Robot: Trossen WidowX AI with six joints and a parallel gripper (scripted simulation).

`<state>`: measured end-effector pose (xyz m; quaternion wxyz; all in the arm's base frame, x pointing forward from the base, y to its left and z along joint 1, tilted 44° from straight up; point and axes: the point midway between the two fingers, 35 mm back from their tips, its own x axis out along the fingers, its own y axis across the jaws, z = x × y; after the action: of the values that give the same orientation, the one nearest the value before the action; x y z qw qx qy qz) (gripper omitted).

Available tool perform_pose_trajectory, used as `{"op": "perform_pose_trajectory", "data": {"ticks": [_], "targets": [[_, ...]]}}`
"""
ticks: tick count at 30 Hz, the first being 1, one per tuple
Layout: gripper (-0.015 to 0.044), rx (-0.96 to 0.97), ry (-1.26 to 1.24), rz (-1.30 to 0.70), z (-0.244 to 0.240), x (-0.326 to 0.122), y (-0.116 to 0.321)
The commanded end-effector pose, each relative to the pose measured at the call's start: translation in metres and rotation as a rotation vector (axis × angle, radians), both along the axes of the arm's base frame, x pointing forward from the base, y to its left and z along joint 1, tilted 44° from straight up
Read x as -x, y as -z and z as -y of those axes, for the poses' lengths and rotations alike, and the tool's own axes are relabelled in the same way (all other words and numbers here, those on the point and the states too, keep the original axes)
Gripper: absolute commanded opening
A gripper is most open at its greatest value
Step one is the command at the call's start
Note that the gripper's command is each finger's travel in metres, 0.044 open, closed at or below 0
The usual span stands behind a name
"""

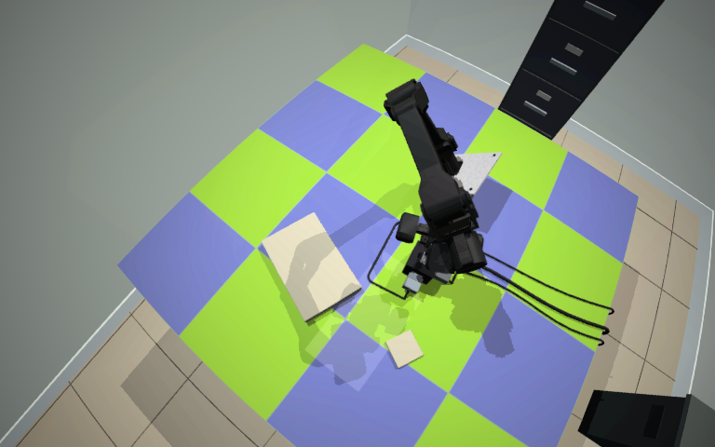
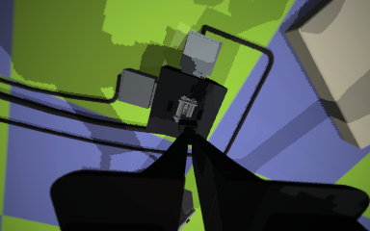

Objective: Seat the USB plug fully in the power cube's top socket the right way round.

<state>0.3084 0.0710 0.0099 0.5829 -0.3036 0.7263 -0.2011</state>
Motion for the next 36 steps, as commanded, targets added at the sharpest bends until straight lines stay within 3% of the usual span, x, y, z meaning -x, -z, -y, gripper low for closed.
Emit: {"op": "perform_pose_trajectory", "data": {"ticks": [1,36], "targets": [[0.0000,-0.015,-0.077,-0.072,0.0001,0.0001,0.0002],[0.0000,-0.140,-0.741,-0.691,0.0001,0.0002,0.0002]]}}
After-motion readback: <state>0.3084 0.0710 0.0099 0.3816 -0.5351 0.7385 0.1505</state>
